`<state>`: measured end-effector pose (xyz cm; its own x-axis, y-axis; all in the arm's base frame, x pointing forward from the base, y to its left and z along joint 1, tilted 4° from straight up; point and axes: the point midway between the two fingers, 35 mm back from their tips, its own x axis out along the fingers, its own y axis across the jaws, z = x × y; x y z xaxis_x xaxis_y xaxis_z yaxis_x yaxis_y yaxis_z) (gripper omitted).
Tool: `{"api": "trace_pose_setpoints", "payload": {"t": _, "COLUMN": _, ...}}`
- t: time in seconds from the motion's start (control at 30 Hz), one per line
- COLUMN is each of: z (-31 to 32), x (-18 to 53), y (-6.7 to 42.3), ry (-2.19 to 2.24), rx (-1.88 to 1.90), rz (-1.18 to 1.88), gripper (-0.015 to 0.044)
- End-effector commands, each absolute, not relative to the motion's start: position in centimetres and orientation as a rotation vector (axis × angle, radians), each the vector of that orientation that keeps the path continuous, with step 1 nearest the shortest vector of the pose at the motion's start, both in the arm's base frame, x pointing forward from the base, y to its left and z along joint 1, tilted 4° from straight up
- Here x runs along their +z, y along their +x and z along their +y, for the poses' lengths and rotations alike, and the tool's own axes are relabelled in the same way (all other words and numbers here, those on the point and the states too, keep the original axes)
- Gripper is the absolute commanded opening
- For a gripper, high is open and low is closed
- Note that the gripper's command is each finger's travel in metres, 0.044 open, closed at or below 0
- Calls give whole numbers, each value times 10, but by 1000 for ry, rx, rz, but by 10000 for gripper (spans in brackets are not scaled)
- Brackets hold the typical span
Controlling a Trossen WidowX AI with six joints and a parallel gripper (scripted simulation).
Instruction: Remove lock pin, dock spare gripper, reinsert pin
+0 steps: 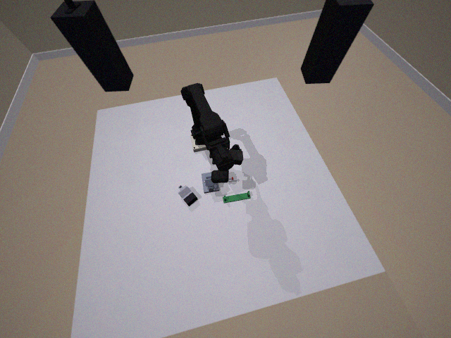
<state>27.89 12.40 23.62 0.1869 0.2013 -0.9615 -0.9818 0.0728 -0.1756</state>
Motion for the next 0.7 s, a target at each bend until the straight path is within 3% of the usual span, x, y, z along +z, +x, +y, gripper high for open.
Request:
{"api": "trace_pose_setpoints", "payload": {"t": 0.0, "z": 139, "x": 206, "y": 260, "ry": -1315, "rx": 1268, "rz": 1027, "gripper": 300}}
{"api": "trace_pose_setpoints", "payload": {"t": 0.67, "z": 150, "x": 133, "y": 267, "ry": -1329, "rx": 1277, "rz": 1031, "gripper": 300}}
